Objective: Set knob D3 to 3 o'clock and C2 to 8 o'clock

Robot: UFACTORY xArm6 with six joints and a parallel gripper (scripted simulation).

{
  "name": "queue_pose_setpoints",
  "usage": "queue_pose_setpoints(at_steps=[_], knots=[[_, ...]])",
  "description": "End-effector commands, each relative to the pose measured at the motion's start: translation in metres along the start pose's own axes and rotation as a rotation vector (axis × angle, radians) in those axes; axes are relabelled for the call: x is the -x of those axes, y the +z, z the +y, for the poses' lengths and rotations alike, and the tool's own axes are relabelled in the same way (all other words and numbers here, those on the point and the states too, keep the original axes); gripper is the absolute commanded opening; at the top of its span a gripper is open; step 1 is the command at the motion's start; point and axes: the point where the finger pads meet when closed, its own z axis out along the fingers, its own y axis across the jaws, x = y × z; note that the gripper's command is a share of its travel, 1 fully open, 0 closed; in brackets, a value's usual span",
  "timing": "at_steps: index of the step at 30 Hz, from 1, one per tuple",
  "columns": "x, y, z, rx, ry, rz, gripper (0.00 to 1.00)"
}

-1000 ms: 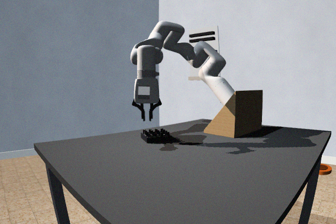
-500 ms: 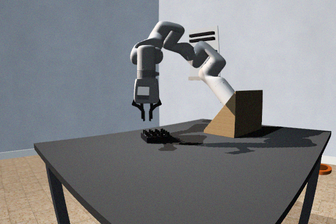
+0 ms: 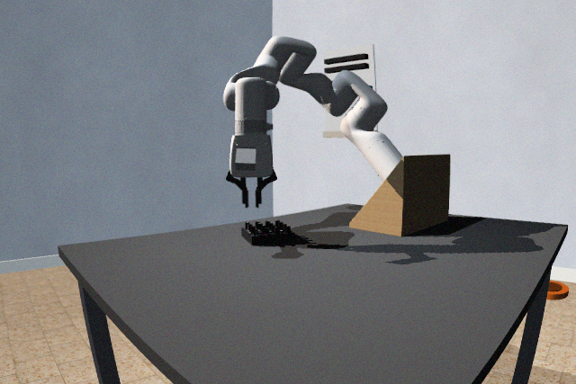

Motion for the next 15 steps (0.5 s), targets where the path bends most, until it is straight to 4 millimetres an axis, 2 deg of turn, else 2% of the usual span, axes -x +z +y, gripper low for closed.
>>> queue_pose_setpoints(at_steps=[1,15], knots=[[-0.0005,-0.0012,0.001,0.002,0.001,0.002,0.19],[-0.0005,0.0015,0.001,0.002,0.001,0.002,0.19]])
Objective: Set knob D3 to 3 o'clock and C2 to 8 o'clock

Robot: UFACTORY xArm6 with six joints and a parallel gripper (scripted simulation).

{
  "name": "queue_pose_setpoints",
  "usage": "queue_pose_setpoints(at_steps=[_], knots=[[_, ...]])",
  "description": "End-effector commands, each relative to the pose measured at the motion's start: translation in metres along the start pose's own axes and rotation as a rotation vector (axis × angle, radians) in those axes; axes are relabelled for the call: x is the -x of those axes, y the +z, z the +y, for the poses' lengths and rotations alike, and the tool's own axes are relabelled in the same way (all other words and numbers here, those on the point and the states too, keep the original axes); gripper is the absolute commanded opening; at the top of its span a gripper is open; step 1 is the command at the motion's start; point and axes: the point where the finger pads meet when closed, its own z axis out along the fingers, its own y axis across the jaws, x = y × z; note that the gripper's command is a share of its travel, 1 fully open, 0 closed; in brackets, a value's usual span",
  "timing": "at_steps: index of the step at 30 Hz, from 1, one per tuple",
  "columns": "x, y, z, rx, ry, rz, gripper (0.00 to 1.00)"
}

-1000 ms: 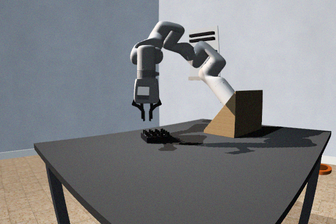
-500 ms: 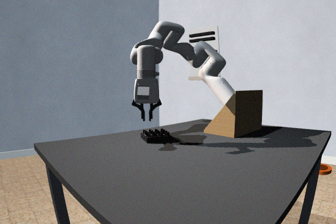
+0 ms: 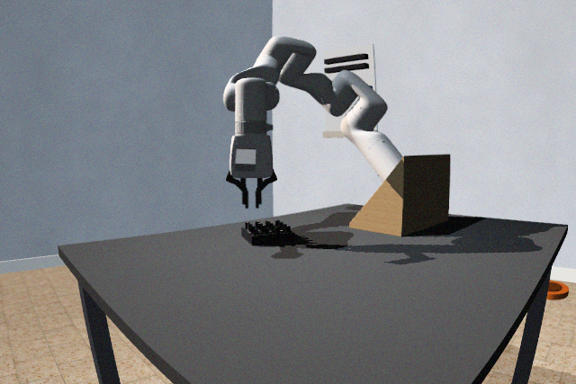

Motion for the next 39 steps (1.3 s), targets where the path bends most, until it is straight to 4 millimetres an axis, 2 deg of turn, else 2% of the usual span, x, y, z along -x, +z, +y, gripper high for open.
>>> queue_pose_setpoints(at_steps=[1,39], knots=[[-0.001,0.001,0.001,0.002,0.001,0.002,0.19],[-0.001,0.037,0.001,0.002,0.001,0.002,0.19]])
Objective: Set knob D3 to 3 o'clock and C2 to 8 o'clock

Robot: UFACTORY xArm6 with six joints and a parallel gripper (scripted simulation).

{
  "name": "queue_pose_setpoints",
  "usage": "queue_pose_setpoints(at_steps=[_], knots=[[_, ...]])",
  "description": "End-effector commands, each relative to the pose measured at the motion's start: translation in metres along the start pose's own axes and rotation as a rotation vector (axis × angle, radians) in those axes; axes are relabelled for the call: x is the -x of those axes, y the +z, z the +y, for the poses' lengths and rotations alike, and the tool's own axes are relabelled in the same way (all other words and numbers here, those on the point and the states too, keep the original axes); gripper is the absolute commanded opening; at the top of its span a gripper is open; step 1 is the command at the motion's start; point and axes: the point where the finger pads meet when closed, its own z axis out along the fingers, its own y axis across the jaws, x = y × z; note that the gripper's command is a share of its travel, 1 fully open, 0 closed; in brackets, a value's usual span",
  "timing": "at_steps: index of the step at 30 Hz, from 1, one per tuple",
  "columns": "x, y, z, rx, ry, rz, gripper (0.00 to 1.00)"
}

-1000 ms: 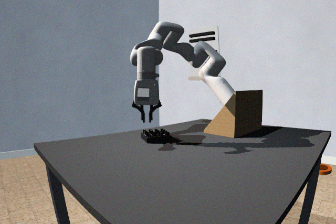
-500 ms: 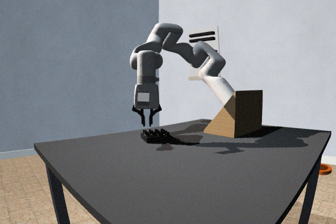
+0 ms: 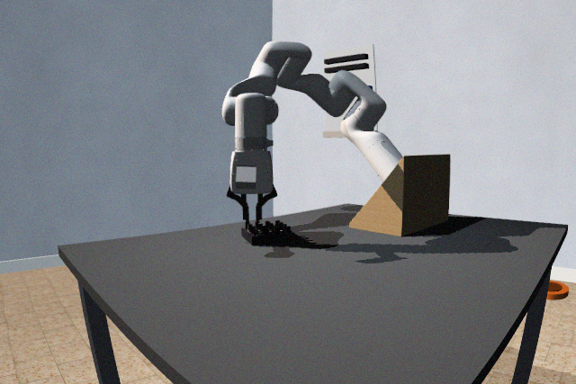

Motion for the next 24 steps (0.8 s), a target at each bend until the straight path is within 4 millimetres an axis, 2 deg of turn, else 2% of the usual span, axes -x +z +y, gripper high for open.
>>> queue_pose_setpoints(at_steps=[1,24], knots=[[-0.0006,0.0005,0.0013,0.003,0.001,0.003,0.19],[-0.0007,0.0041,0.0012,0.003,0.001,0.003,0.19]])
